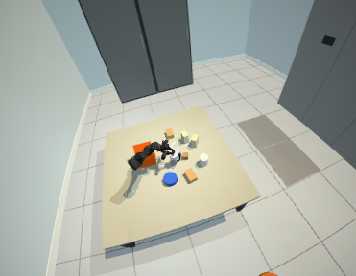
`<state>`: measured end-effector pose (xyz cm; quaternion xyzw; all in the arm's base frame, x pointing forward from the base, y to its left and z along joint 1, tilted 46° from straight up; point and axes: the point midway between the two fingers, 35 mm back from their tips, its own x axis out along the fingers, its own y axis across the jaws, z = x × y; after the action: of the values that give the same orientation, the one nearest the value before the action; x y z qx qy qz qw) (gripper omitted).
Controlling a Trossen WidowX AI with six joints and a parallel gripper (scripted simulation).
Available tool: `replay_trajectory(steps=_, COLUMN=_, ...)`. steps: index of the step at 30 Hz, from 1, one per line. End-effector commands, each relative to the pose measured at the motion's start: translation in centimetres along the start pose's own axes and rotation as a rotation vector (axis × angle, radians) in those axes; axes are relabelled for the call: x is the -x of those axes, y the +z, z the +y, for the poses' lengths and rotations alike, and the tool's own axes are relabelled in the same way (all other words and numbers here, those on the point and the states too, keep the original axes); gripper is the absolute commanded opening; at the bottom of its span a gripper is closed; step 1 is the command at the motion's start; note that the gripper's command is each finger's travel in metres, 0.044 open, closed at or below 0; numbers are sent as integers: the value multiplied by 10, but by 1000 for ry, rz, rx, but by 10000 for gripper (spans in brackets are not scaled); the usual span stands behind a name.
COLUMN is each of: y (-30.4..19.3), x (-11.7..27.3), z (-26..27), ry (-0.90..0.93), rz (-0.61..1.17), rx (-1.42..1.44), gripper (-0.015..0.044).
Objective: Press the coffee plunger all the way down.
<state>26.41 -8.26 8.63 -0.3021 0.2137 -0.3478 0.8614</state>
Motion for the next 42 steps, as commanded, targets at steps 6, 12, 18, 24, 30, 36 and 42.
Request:
replay_trajectory(steps=6, y=0, x=0, z=0, ry=0, rz=0, rx=0, gripper=175)
replay_trajectory(steps=12, y=0, x=0, z=0, ry=0, rz=0, rx=0, gripper=332)
replay_trajectory(steps=18, y=0, x=0, z=0, ry=0, rz=0, rx=0, gripper=440)
replay_trajectory(steps=24, y=12, x=-2, z=-4, ry=-15, rz=-5, rx=-42, gripper=440)
replay_trajectory(steps=30, y=31, x=19, z=4, ry=7, rz=27, rx=-25, gripper=440)
replay_trajectory(steps=36, y=55, x=56, z=-10, ry=0, rz=18, rx=14, gripper=440)
replay_trajectory(steps=42, y=57, x=60, z=-13, ry=-3, rz=13, rx=19, gripper=440)
